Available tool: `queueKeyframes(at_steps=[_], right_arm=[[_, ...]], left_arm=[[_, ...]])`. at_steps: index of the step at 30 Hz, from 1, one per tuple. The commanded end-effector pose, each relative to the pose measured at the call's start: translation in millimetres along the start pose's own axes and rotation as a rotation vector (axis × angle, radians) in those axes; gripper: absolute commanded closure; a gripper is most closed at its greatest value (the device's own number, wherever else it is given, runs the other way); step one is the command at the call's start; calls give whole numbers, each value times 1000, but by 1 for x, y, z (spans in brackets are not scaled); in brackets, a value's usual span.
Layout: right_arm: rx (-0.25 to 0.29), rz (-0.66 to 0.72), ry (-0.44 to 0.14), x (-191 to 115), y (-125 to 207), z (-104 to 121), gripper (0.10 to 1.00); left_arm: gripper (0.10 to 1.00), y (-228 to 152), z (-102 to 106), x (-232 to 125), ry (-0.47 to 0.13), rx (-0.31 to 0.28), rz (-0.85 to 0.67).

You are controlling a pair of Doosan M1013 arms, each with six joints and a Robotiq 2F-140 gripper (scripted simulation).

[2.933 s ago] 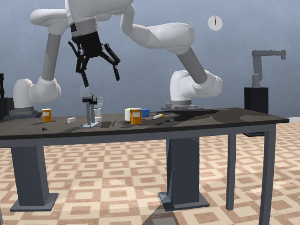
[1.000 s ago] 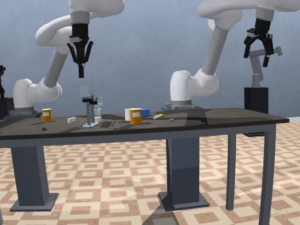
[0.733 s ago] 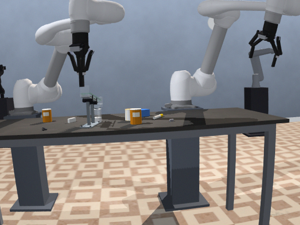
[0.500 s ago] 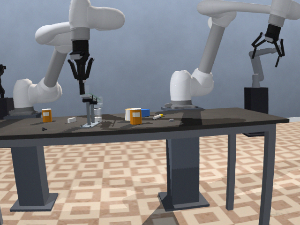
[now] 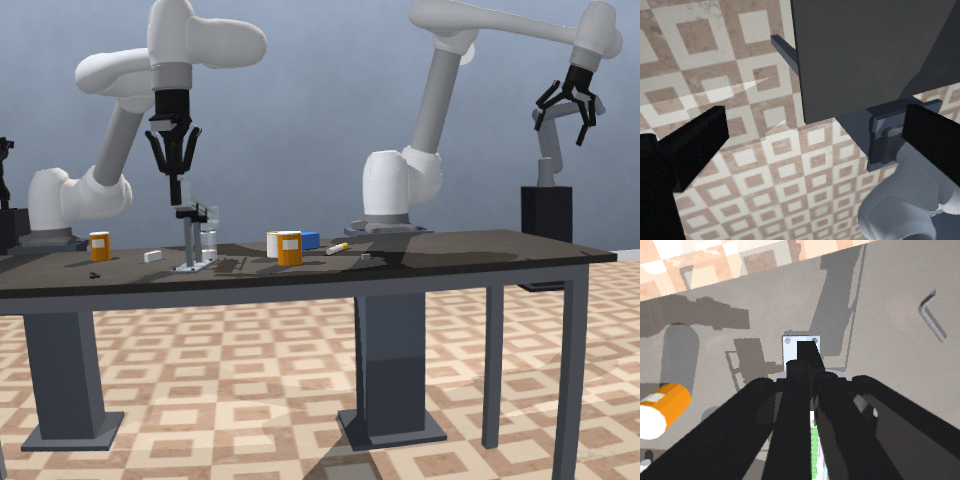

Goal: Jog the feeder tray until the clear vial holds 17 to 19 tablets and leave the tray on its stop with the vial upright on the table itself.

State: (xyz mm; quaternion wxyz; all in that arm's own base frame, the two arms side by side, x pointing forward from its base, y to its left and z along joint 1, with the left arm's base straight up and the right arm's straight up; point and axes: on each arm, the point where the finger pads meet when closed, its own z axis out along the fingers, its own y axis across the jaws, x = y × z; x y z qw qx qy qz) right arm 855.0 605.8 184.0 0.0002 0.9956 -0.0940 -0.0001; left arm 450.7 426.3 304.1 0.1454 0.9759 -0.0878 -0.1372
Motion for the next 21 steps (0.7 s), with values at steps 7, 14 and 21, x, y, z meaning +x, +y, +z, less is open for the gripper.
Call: queueKeyframes(at_steps=[7,14,21], right_arm=[[2,0,1,-4,0,-1,999],[2,0,1,-7,0,0,999],[2,0,1,-11,0,1,999]], left_arm=[[98,-11,34,-119,49,-49,-372],[98,6,79,-223,83,-115,-737],[98,39,125,-298,103,-181,-1051]])
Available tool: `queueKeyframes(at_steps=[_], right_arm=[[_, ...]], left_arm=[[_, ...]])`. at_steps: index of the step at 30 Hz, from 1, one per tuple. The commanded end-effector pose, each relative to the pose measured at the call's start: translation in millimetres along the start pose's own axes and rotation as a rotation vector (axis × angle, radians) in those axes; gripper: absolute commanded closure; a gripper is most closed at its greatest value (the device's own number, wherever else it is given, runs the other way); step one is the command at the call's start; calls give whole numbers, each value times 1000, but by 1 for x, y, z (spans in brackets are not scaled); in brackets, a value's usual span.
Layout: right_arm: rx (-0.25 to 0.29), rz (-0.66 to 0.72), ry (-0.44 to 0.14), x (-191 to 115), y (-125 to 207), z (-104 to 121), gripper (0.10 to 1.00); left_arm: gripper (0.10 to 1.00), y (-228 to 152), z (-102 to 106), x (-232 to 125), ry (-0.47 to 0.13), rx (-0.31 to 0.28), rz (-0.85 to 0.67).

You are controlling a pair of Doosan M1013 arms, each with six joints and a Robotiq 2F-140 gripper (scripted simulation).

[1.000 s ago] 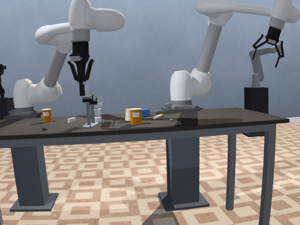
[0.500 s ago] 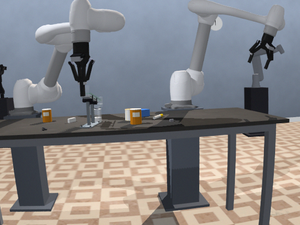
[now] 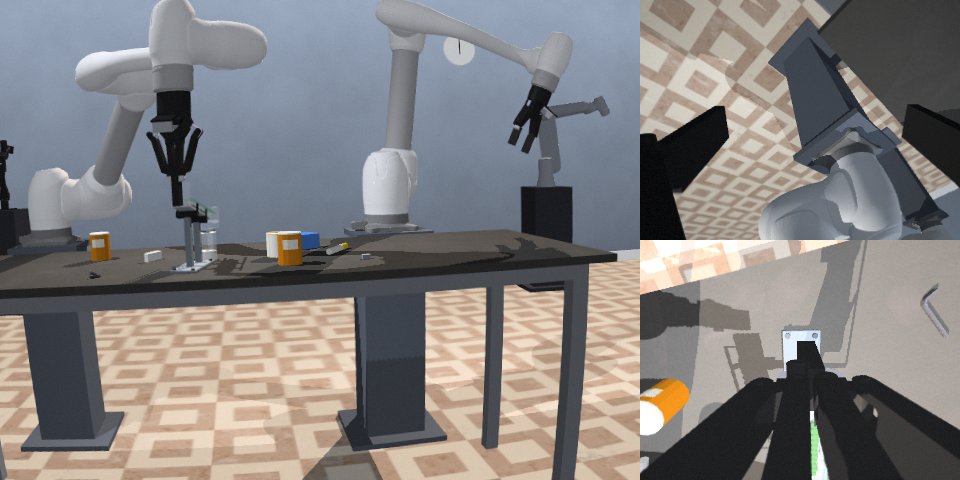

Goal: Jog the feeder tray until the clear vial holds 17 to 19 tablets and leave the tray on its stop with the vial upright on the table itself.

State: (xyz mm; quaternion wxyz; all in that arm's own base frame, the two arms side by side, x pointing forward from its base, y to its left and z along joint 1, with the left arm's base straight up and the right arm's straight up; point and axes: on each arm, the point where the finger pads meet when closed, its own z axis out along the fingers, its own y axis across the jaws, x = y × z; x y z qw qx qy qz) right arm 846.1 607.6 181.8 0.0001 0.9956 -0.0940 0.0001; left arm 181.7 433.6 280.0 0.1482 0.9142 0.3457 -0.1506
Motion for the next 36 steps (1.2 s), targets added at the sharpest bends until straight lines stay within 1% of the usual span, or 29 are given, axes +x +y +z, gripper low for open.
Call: queueKeyframes(at_steps=[1,3,4,10,14,18,20,27,36], right_arm=[[2,0,1,-2,0,-2,999],[2,0,1,-2,0,-2,999],[2,0,1,-2,0,-2,999],[2,0,1,-2,0,-2,999],[2,0,1,3,0,-3,999],[2,0,1,13,0,-5,999],[2,0,1,13,0,-5,999],[2,0,1,20,0,-7,999],[2,0,1,19,0,-7,999]], left_arm=[[98,-33,27,-55,19,-40,-230],[98,-33,27,-55,19,-40,-230],[98,-48,42,-84,21,-50,-279],[98,-59,78,-138,24,-101,-527],[98,-60,96,-163,23,-126,-646],[98,-60,109,-180,22,-145,-730],[98,-60,109,-180,22,-145,-730],[98,-59,121,-195,20,-161,-805],[98,-58,123,-197,19,-165,-819]])
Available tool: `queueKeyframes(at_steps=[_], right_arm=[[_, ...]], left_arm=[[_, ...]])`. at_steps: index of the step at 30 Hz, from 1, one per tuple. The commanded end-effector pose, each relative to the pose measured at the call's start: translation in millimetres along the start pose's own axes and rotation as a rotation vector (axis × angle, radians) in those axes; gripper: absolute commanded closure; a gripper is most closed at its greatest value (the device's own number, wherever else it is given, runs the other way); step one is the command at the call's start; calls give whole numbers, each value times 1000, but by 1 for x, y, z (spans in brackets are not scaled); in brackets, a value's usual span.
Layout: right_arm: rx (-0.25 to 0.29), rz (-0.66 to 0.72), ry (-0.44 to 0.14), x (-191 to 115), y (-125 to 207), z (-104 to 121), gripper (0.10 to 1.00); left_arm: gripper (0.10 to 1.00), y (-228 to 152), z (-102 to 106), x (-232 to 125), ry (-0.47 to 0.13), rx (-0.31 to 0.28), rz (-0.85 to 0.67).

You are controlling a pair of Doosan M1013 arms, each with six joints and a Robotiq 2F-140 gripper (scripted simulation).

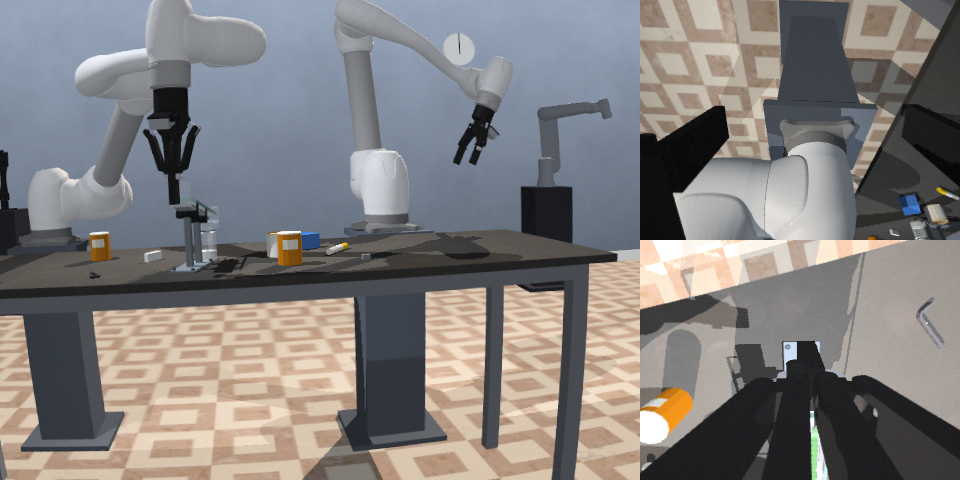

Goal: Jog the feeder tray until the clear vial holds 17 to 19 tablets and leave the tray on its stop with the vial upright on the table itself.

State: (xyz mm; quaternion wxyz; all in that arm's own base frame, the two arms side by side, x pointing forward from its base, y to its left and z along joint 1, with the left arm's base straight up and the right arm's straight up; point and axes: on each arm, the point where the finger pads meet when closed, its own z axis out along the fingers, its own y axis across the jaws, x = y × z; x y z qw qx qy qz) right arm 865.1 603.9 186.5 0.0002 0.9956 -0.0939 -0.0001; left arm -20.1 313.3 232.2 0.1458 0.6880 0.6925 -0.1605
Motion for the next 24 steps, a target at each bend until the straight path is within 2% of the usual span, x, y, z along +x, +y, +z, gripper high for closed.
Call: queueKeyframes(at_steps=[1,11,15,21,24], right_arm=[[2,0,2,-1,0,-2,999],[2,0,1,-30,0,5,999],[2,0,1,-32,0,6,999],[2,0,1,-31,0,6,999],[2,0,1,-6,0,-1,999]], left_arm=[[98,0,0,0,1,0,-1],[98,0,0,0,1,0,-1],[98,0,0,0,1,0,-1],[98,0,0,0,1,0,-1],[98,0,0,0,1,0,-1]])
